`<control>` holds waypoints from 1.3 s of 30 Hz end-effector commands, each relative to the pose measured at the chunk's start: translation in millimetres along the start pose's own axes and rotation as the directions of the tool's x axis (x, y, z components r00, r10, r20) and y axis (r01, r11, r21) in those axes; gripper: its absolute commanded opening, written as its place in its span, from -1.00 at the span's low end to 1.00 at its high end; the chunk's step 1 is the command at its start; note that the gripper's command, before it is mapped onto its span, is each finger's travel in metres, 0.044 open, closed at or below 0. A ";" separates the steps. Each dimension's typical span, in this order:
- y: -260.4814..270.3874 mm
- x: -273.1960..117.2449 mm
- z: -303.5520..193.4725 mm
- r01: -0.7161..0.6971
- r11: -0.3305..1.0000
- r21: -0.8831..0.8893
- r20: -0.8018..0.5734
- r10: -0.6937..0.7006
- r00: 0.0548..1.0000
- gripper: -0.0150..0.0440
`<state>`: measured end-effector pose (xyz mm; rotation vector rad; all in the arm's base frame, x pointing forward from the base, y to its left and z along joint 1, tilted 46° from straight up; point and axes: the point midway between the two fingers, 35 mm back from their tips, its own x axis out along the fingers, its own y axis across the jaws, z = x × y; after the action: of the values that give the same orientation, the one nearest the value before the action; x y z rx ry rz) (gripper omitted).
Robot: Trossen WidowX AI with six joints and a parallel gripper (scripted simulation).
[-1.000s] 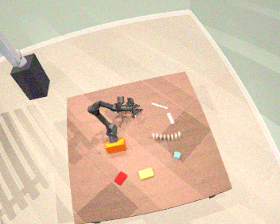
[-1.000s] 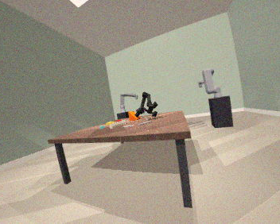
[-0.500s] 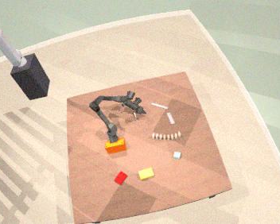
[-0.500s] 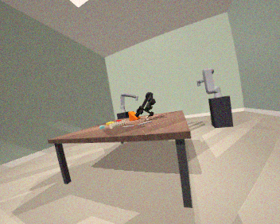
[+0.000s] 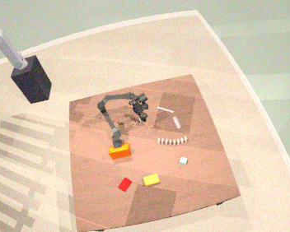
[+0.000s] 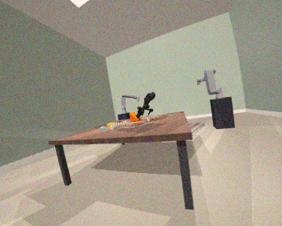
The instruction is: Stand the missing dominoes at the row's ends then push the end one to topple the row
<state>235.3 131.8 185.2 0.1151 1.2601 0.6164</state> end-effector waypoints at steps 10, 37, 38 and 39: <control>16.6 -46.0 -7.7 -0.305 0.926 0.222 -0.107 0.334 0.936 1.00; 42.4 22.8 -15.4 -0.310 0.925 0.221 -0.104 0.338 0.935 1.00; 42.9 24.2 -15.6 -0.310 0.925 0.221 -0.103 0.338 0.935 1.00; 43.5 25.6 -15.8 -0.310 0.925 0.221 -0.103 0.338 0.935 1.00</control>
<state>209.6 173.2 179.1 0.4623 1.4557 0.7969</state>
